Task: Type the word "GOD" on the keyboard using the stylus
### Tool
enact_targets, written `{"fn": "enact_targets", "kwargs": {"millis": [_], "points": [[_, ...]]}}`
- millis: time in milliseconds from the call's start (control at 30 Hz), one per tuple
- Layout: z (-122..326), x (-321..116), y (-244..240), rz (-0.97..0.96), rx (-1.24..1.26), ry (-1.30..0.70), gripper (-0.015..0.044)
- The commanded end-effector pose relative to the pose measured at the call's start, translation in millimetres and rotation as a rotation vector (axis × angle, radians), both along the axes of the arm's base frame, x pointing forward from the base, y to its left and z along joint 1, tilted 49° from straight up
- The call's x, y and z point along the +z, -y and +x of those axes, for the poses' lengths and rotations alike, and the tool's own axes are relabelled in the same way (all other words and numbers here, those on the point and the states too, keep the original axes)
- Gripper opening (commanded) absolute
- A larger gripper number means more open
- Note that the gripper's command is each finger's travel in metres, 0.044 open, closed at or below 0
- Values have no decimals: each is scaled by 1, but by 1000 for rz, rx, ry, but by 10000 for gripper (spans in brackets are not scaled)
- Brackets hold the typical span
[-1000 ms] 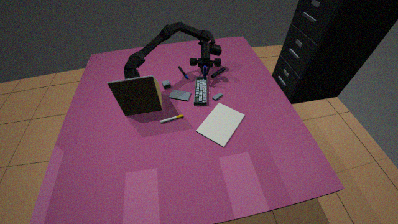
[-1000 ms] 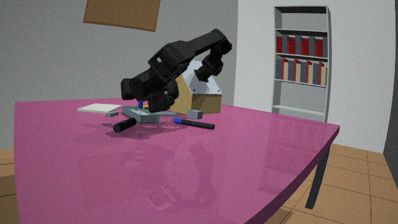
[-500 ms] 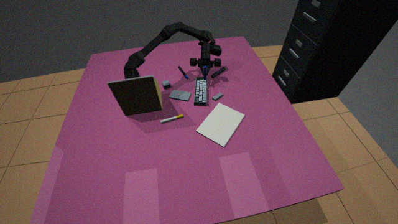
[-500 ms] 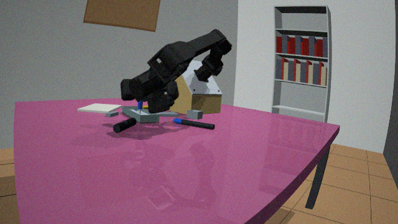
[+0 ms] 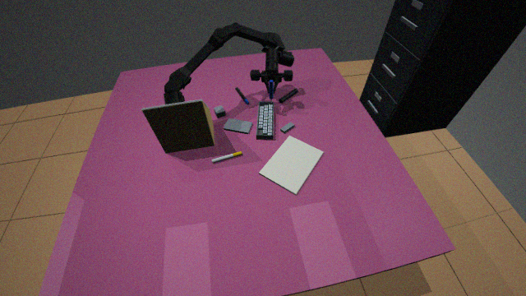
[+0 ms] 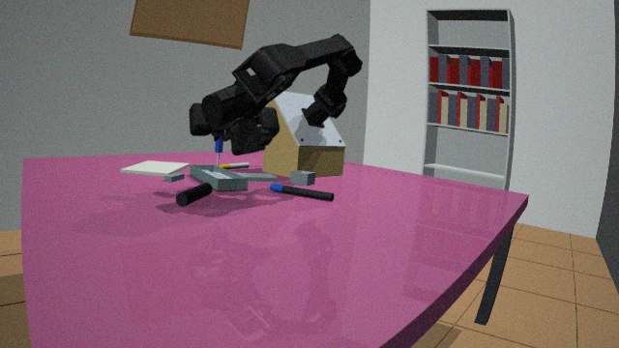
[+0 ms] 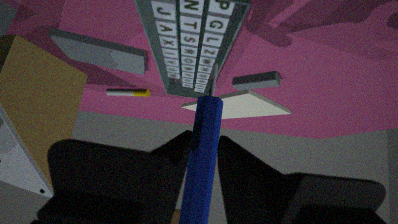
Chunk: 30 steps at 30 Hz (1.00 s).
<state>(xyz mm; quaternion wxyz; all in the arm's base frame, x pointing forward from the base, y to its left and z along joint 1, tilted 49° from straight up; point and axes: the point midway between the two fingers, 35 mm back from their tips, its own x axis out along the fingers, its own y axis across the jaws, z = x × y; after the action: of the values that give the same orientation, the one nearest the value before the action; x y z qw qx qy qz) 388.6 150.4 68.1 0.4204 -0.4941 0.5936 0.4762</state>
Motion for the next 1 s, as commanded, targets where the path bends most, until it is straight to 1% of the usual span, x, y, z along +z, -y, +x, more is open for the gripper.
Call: {"fn": "enact_targets", "kwargs": {"millis": [0, 200, 233, 967], "points": [[0, -1, -1, -1, 2, -1, 65], [0, -1, -1, -1, 2, -1, 25], [0, -1, -1, -1, 2, -1, 0], [-21, -34, 33, -8, 9, -3, 0]]}}
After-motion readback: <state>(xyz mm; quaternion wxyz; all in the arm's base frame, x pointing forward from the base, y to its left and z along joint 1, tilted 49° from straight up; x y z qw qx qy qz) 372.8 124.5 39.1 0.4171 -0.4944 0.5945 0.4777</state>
